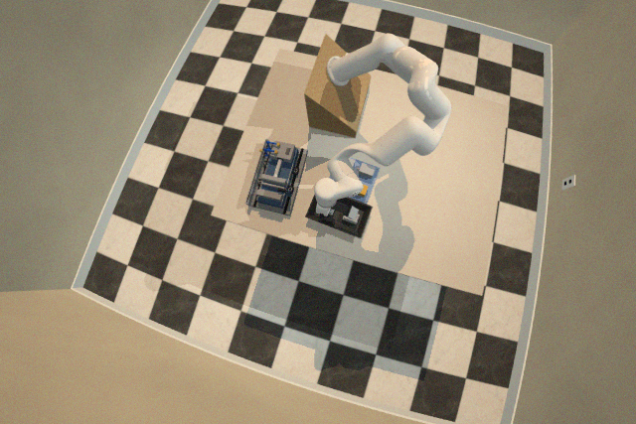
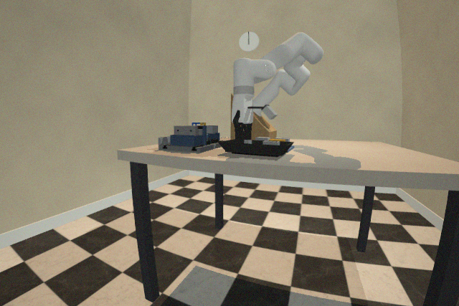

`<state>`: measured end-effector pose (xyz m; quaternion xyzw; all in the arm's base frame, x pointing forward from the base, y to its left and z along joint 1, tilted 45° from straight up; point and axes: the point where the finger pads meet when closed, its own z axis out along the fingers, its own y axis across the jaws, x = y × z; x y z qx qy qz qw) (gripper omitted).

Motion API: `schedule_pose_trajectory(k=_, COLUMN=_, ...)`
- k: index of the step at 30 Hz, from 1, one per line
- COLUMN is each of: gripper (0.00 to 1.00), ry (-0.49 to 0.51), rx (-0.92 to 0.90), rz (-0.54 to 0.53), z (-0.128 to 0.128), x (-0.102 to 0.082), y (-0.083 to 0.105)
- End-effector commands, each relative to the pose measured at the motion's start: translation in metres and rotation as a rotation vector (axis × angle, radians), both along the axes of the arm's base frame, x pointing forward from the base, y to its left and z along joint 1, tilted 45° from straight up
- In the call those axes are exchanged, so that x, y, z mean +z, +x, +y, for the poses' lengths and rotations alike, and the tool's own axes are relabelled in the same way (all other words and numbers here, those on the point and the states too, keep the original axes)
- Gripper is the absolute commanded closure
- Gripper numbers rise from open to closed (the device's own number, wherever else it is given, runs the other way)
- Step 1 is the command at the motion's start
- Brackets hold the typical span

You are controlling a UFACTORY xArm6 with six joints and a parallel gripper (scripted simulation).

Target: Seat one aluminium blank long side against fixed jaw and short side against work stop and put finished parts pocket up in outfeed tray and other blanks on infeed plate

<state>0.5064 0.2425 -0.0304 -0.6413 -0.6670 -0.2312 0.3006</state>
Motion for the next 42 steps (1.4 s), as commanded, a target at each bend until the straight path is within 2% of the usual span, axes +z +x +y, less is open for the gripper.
schedule_pose_trajectory(k=1, gripper=0.31, ry=0.000, rx=-0.002, rz=-0.003, z=-0.002, x=0.002, y=0.002)
schedule_pose_trajectory(k=10, gripper=0.31, ry=0.000, rx=-0.002, rz=-0.003, z=-0.012, x=0.013, y=0.003)
schedule_pose_trajectory(k=16, gripper=0.31, ry=0.000, rx=-0.002, rz=-0.003, z=-0.031, x=0.032, y=0.006)
schedule_pose_trajectory(k=23, gripper=0.31, ry=0.000, rx=-0.002, rz=-0.003, z=-0.061, x=0.063, y=0.010)
schedule_pose_trajectory(k=25, gripper=0.31, ry=0.000, rx=-0.002, rz=-0.003, z=-0.061, x=0.063, y=0.010)
schedule_pose_trajectory(k=32, gripper=0.31, ry=0.000, rx=-0.002, rz=-0.003, z=-0.086, x=0.089, y=0.014)
schedule_pose_trajectory(k=37, gripper=0.31, ry=0.000, rx=-0.002, rz=-0.003, z=-0.097, x=0.100, y=0.016)
schedule_pose_trajectory(k=42, gripper=0.31, ry=0.000, rx=-0.002, rz=-0.003, z=-0.100, x=0.103, y=0.016)
